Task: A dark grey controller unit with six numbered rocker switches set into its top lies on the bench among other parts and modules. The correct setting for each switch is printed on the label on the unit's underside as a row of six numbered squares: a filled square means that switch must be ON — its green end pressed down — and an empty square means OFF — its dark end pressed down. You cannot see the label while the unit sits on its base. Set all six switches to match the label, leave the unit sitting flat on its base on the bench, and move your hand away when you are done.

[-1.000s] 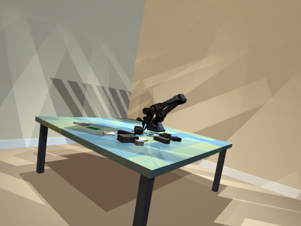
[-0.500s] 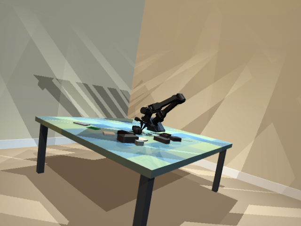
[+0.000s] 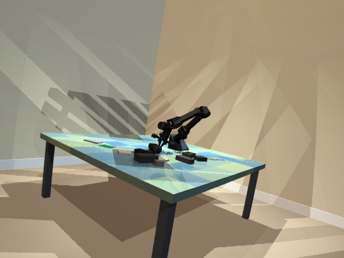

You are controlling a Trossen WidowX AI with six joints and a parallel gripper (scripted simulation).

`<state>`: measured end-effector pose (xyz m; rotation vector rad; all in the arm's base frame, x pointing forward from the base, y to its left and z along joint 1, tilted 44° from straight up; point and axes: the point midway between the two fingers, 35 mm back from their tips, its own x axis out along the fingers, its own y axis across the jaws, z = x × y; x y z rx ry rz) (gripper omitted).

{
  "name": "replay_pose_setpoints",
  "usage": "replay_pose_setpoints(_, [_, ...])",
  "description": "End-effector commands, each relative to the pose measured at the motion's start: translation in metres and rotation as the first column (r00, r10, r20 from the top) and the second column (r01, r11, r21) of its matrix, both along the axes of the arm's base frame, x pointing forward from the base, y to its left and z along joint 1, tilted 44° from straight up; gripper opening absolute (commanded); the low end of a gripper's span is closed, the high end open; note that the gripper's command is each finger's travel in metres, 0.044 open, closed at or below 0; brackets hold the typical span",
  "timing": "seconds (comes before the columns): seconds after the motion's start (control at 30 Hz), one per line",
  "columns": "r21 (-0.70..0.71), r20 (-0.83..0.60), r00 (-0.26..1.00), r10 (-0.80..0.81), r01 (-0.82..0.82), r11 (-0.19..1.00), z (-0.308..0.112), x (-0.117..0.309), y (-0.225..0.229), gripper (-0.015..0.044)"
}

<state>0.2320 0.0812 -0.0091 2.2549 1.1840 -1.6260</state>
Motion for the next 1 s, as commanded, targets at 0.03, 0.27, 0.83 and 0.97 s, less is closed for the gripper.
replay_pose_setpoints(0.03, [-0.009,0.011,1.000,0.002,-0.002,1.000,-0.003,0.009,-0.003,0.0000])
replay_pose_setpoints(0.27, [-0.009,0.012,1.000,0.002,-0.002,1.000,-0.006,0.016,-0.004,0.0000])
replay_pose_setpoints(0.83, [-0.008,0.007,1.000,0.007,-0.007,1.000,0.069,-0.041,-0.010,0.0000])
replay_pose_setpoints(0.97, [0.013,-0.013,0.996,0.092,-0.092,0.996,0.082,-0.020,-0.008,0.0000])
